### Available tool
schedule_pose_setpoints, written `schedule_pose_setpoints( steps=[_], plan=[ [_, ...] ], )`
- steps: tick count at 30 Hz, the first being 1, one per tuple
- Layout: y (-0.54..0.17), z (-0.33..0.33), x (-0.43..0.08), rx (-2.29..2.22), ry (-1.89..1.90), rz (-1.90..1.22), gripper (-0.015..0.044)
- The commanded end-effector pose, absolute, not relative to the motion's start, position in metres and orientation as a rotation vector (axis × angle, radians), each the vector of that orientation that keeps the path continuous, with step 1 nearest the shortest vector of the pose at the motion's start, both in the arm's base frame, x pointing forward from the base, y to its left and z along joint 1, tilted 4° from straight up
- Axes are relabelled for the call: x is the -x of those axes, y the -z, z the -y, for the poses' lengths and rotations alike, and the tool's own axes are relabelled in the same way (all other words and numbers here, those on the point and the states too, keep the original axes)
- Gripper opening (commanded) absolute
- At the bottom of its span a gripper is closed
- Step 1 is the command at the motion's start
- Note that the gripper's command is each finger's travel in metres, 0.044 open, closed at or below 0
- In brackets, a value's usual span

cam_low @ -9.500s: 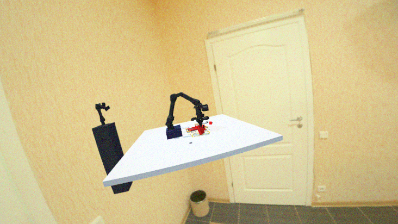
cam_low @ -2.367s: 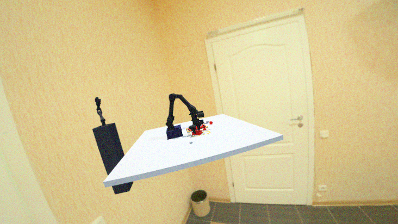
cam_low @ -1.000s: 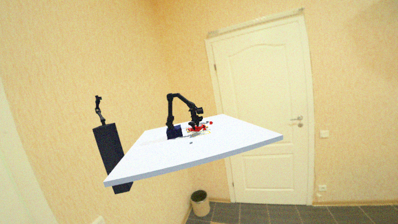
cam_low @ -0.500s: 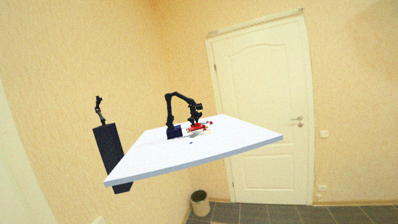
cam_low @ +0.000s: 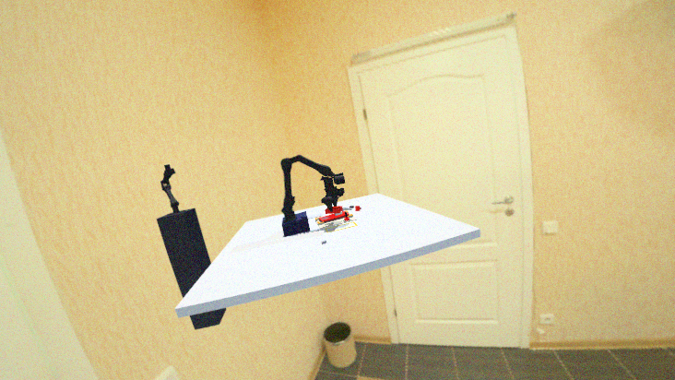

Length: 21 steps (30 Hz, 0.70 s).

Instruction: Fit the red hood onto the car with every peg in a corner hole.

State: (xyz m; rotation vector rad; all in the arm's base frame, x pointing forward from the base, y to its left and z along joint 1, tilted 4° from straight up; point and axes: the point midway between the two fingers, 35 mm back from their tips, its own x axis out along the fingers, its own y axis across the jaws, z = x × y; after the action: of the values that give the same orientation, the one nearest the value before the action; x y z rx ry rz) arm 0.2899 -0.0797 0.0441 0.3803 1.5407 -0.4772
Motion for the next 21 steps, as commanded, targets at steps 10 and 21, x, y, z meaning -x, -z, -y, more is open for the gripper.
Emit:
schedule_pose_setpoints(
  steps=[10,21],
  plan=[
    [-0.044,0.033,-0.316,-0.203,0.305,-1.564,0.0000],
    [-0.042,-0.012,-0.331,-0.062,0.161,-1.569,0.0000]
  ],
)
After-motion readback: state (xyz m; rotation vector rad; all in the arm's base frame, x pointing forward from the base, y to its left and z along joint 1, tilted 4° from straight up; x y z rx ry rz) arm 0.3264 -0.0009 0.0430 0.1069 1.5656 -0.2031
